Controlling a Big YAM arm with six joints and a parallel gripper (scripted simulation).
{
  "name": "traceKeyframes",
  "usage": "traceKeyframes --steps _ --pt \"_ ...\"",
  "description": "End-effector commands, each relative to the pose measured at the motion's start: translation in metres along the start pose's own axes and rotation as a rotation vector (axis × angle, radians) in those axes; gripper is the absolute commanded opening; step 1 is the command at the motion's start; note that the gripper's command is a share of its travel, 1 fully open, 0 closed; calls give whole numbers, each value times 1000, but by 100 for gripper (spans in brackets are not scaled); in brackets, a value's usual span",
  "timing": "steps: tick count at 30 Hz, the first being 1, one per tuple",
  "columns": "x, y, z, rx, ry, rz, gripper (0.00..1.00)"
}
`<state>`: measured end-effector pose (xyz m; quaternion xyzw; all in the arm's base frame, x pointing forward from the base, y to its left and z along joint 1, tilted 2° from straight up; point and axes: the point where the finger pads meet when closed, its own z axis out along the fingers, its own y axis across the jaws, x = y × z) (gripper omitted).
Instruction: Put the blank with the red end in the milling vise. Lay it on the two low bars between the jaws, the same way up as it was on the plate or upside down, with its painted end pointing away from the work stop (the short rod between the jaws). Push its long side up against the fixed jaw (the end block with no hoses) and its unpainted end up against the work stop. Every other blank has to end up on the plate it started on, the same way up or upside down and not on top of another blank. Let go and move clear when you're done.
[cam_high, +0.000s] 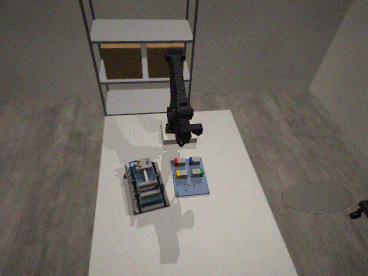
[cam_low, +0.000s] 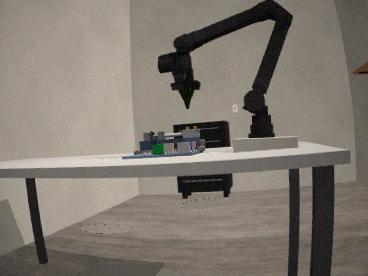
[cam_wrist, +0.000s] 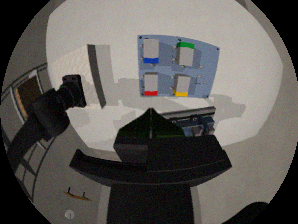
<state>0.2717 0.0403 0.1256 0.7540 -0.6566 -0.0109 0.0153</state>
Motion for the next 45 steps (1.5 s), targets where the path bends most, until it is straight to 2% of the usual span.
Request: traceKeyframes --steps 1,7,8,45 --pt "0 -9 -6 34 -5 -10 0" --pt "0 -9 -6 34 -5 -10 0" --pt "0 -9 -6 34 -5 -10 64" --pt "0 -6 -3 26 -5 -10 64"
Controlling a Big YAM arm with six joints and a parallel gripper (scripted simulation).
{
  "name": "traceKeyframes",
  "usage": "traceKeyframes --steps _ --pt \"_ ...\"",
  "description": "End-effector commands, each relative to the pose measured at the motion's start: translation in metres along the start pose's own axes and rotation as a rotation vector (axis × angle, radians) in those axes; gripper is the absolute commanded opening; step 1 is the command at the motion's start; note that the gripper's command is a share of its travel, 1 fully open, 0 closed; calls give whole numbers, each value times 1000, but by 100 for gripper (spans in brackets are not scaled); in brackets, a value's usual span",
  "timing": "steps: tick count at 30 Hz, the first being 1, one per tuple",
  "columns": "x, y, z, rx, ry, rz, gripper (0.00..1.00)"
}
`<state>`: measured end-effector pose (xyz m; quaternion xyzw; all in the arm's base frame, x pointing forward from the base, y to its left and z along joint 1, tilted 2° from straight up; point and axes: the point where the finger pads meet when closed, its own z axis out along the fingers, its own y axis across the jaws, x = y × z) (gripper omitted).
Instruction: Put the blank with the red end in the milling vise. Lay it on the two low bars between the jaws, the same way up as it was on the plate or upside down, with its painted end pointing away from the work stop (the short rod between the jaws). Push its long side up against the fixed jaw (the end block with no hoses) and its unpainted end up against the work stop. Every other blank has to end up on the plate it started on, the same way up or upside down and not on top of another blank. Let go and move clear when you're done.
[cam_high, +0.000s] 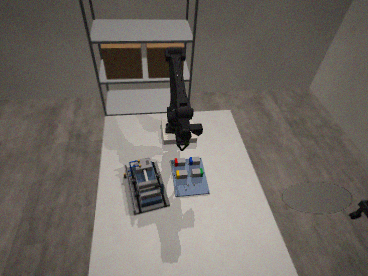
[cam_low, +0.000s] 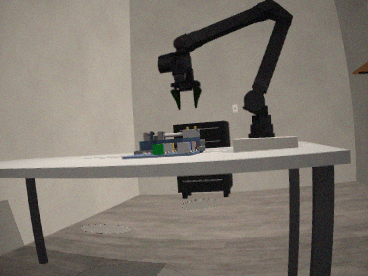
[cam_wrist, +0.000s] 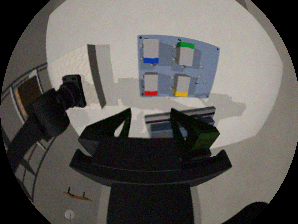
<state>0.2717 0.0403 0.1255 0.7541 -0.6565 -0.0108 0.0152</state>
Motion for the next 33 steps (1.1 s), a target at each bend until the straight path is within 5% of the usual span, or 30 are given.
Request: traceKeyframes --steps 1,12,13,15,29,30,31,33 --pt "0 -6 -2 23 -5 -10 64" --pt "1 -4 14 4 -5 -9 64" --pt "1 -25 -10 82 -5 -8 64" --pt "1 -3 21 4 -5 -8 64" --pt "2 -3 62 3 -5 -6 64" --pt "2 -26 46 62 -4 -7 64" --pt "2 -8 65 15 -4 -7 64" --pt "2 -3 76 3 -5 -6 64"
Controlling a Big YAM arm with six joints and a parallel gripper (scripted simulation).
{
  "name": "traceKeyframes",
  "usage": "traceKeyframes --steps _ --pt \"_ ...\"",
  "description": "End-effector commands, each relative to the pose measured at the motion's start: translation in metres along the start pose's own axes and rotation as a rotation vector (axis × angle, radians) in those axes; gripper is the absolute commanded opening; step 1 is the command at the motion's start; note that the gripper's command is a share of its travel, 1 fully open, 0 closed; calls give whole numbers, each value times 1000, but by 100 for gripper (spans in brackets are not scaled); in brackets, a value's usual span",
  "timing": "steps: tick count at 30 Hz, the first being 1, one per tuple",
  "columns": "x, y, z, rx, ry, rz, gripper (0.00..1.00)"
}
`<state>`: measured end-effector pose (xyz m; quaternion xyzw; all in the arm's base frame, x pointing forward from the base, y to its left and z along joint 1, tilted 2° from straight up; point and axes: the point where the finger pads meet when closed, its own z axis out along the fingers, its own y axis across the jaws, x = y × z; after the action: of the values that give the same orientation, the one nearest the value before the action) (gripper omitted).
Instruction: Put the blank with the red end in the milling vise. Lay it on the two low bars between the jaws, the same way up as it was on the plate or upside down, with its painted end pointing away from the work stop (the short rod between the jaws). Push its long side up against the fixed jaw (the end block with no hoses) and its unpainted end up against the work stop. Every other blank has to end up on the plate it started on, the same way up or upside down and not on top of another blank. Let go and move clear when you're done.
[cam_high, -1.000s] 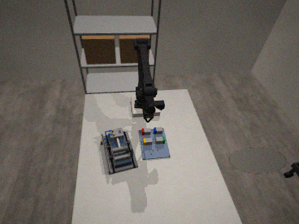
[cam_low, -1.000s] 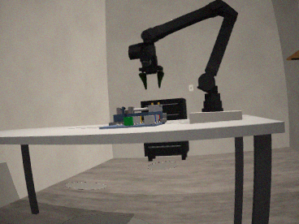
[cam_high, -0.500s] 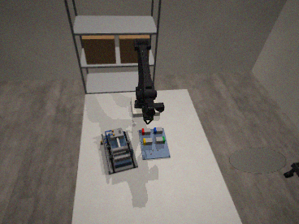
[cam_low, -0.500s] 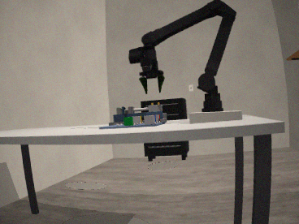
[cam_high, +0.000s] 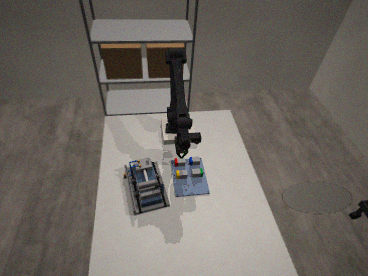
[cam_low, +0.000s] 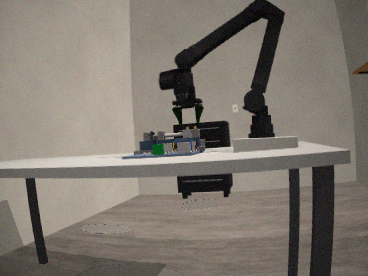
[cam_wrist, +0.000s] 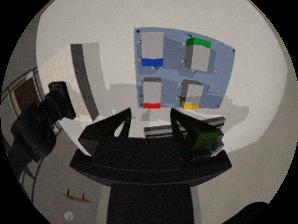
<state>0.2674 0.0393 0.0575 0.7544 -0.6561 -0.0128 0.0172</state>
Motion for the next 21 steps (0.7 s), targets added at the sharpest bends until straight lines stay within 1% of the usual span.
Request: traceKeyframes --steps 1,6,7,8,9,10,13,14,15,17,18,21 --pt "2 -5 12 9 -4 -4 64" --pt "2 -4 28 9 -4 -5 64" --pt "2 -12 26 24 -4 -5 64" --pt "2 -13 28 26 -4 -5 64" --pt "2 -6 35 11 -4 -5 64" --pt "2 -4 38 8 -4 -5 64" --pt "2 -4 40 8 -4 -5 64" --pt "2 -30 22 75 -4 -5 64" --pt "2 -23 32 47 -4 -5 64" --pt "2 -5 47 9 -4 -5 64" --pt "2 -4 48 8 -4 -5 64" --pt "2 -12 46 25 -4 -5 64"
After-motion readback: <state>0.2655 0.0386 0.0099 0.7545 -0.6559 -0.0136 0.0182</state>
